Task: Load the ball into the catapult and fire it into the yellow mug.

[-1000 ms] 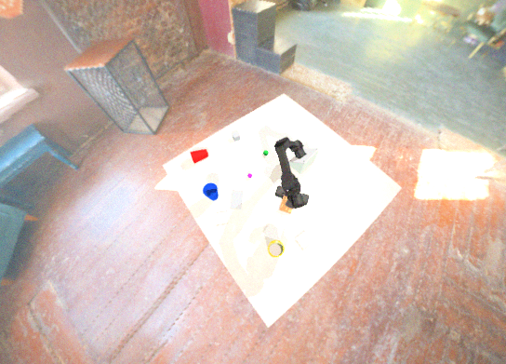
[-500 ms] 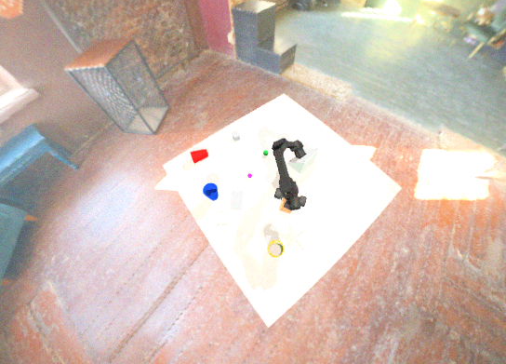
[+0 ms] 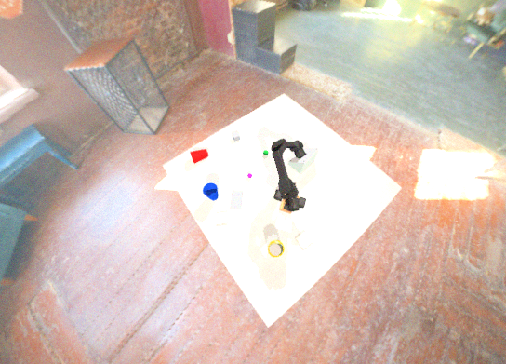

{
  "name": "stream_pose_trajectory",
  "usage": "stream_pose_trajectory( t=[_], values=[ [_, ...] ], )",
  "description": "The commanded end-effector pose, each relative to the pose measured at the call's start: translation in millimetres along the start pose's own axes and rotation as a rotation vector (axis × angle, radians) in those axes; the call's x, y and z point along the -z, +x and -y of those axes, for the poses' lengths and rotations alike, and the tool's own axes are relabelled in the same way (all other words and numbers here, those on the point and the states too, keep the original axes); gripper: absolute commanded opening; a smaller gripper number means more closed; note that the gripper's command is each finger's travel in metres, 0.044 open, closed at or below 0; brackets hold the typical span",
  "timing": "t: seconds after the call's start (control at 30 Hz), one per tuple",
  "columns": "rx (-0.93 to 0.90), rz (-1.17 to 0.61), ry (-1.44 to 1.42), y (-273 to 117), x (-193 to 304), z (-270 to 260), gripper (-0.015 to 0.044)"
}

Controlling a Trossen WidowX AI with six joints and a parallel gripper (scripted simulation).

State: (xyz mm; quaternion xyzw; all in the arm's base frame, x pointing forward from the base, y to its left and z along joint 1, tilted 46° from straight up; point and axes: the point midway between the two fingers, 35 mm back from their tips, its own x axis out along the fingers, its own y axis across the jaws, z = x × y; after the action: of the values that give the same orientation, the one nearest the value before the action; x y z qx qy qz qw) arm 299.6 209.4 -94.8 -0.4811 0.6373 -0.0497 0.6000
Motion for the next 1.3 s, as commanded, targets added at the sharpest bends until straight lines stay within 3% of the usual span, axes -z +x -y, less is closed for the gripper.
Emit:
stream_pose_trajectory(
  t=[0.0, 0.77, 1.13, 1.27],
  values=[
    [0.006, -0.008, -0.008, 10, 2, 0, 0.044],
    [0.008, -0.008, -0.008, 38, 3, 0, 0.044],
    [0.002, -0.003, 0.0, 35, 1, 0, 0.0151],
    [0.002, -0.003, 0.0, 35, 1, 0, 0.0125]
  ],
)
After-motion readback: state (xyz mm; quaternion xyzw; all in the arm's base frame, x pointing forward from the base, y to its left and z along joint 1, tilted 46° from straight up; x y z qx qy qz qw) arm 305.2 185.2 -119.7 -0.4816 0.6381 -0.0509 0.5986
